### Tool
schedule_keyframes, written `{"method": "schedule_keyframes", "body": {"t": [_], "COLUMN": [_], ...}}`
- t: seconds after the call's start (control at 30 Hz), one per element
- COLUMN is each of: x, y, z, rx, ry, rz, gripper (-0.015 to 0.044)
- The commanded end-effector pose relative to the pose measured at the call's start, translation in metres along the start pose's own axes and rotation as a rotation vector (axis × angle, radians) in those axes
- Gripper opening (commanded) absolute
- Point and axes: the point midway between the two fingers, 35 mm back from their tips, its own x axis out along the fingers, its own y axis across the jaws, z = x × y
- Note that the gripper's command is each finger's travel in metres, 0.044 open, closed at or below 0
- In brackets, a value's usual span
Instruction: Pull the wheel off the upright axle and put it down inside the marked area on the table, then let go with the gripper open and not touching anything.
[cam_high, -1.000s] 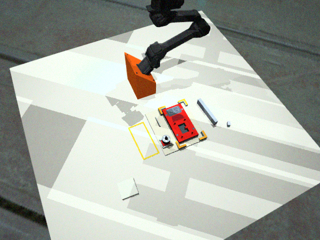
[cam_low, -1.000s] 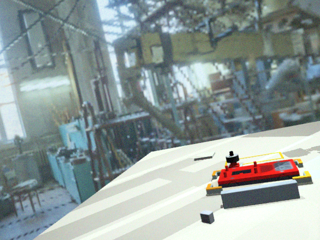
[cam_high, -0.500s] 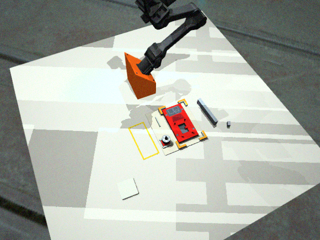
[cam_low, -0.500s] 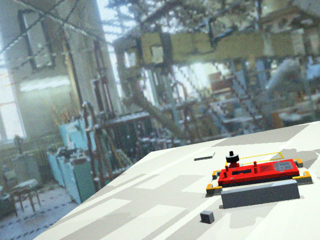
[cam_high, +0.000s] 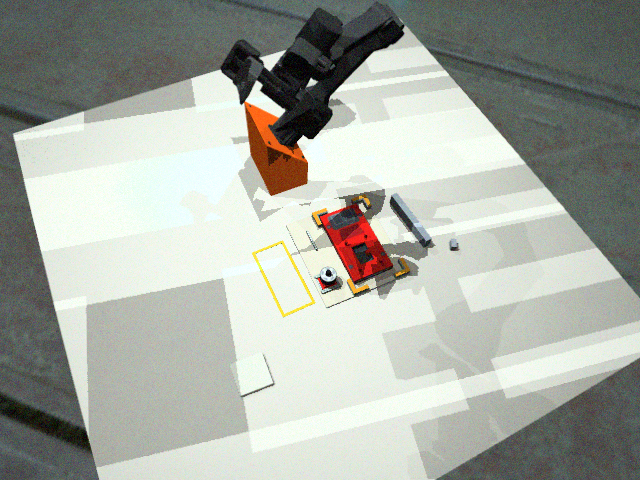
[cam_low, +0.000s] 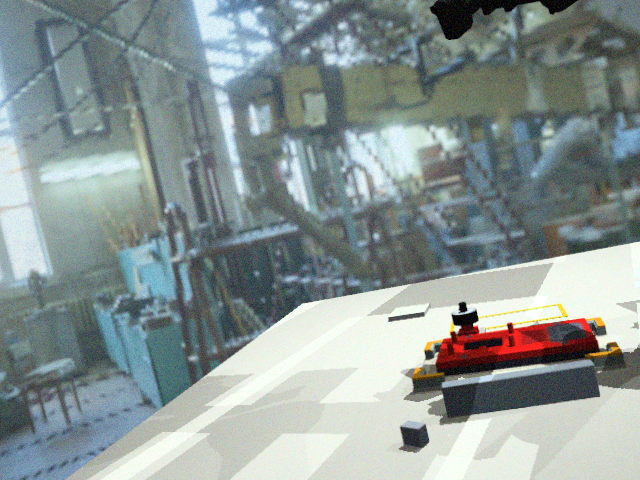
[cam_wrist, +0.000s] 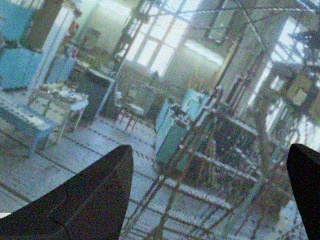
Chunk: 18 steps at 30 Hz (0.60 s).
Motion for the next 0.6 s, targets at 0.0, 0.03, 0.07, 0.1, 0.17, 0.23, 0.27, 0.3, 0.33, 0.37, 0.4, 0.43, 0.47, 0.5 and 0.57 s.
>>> {"method": "schedule_keyframes", "body": {"t": [0.0, 0.03, 0.07, 0.1, 0.17, 0.23, 0.27, 0.3, 0.33, 0.37, 0.4, 0.43, 0.47, 0.5, 0.57], "x": [0.021, 0.024, 0.028, 0.030, 0.033, 0.034, 0.034, 0.033, 0.031, 0.029, 0.026, 0.023, 0.020, 0.016, 0.006], "y": [0.035, 0.045, 0.055, 0.065, 0.086, 0.107, 0.118, 0.128, 0.138, 0.149, 0.158, 0.166, 0.174, 0.184, 0.204], "z": [-0.036, -0.046, -0.055, -0.064, -0.084, -0.104, -0.114, -0.123, -0.133, -0.142, -0.151, -0.159, -0.166, -0.175, -0.192], "rx": [-0.022, -0.028, -0.034, -0.040, -0.056, -0.073, -0.082, -0.091, -0.100, -0.109, -0.119, -0.127, -0.132, -0.139, -0.151], "ry": [0.160, 0.203, 0.245, 0.287, 0.370, 0.452, 0.492, 0.533, 0.573, 0.614, 0.653, 0.687, 0.721, 0.768, 0.861], "rz": [0.116, 0.148, 0.180, 0.212, 0.274, 0.335, 0.366, 0.397, 0.427, 0.458, 0.488, 0.513, 0.541, 0.578, 0.652], "gripper": [0.0300, 0.0300, 0.0300, 0.0300, 0.0300, 0.0300, 0.0300, 0.0300, 0.0300, 0.0300, 0.0300, 0.0300, 0.0300, 0.0300, 0.0300]}}
